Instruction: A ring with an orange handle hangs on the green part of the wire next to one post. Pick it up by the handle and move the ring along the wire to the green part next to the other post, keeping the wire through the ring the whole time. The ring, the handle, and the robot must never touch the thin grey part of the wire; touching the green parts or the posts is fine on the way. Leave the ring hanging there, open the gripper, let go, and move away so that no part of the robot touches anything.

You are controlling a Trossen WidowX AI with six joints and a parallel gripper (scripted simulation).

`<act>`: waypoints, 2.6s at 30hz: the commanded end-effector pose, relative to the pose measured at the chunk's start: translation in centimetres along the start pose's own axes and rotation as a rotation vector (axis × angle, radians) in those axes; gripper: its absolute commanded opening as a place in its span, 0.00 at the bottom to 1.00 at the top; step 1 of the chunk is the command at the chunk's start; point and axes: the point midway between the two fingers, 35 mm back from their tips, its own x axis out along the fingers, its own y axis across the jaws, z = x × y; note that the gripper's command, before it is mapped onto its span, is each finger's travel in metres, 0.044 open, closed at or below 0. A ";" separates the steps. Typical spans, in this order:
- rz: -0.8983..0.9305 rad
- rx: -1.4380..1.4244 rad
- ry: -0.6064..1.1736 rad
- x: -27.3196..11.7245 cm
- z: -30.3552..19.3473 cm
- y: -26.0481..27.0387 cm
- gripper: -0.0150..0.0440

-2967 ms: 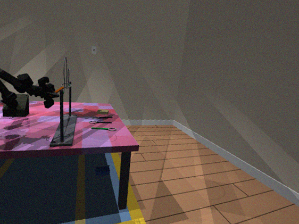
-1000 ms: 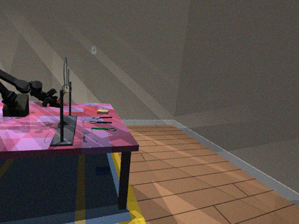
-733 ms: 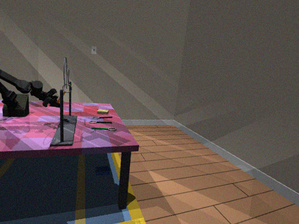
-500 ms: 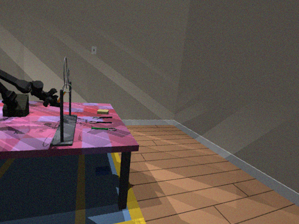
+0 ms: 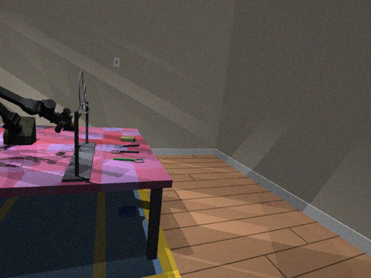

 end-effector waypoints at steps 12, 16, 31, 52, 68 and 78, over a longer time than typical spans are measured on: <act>0.138 0.237 0.030 -0.9 0.5 4.6 0.00; 0.185 0.319 0.041 -1.3 0.9 6.0 0.00; 0.369 0.641 0.082 -3.4 3.5 10.7 0.00; 0.627 1.095 0.142 -7.2 9.5 14.6 0.00; 0.796 1.395 0.181 -10.0 14.2 15.0 0.00; 0.862 1.511 0.197 -11.1 16.4 14.5 0.00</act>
